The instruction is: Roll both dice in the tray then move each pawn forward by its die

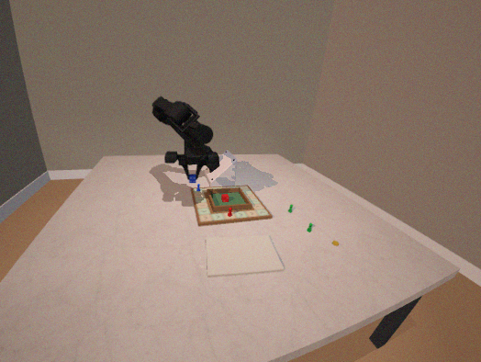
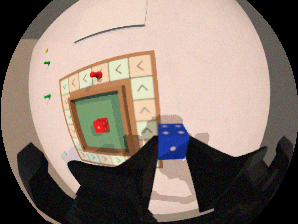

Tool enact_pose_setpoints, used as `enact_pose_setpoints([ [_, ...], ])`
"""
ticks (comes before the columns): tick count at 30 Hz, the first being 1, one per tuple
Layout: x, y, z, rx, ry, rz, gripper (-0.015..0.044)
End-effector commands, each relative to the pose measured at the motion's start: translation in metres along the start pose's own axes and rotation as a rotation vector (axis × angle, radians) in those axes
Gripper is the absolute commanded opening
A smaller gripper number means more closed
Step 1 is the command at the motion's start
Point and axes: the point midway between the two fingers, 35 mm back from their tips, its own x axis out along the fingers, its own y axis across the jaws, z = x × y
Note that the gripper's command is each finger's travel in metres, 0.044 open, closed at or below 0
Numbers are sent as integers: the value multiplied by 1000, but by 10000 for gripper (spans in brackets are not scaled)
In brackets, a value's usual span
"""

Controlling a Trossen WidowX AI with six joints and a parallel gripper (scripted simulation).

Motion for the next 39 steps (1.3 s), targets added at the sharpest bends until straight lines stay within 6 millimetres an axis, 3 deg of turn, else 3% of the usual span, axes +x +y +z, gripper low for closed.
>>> enact_pose_setpoints([
  [1, 4, 20, -2, -127, 2, 0, 0],
  [8, 7, 43, -5, -280, -3, -3, 0],
  [19, 14, 86, -15, -661, -3, 10, 0],
  [39, 29, 155, -48, -1349, 3, 15, 0],
])
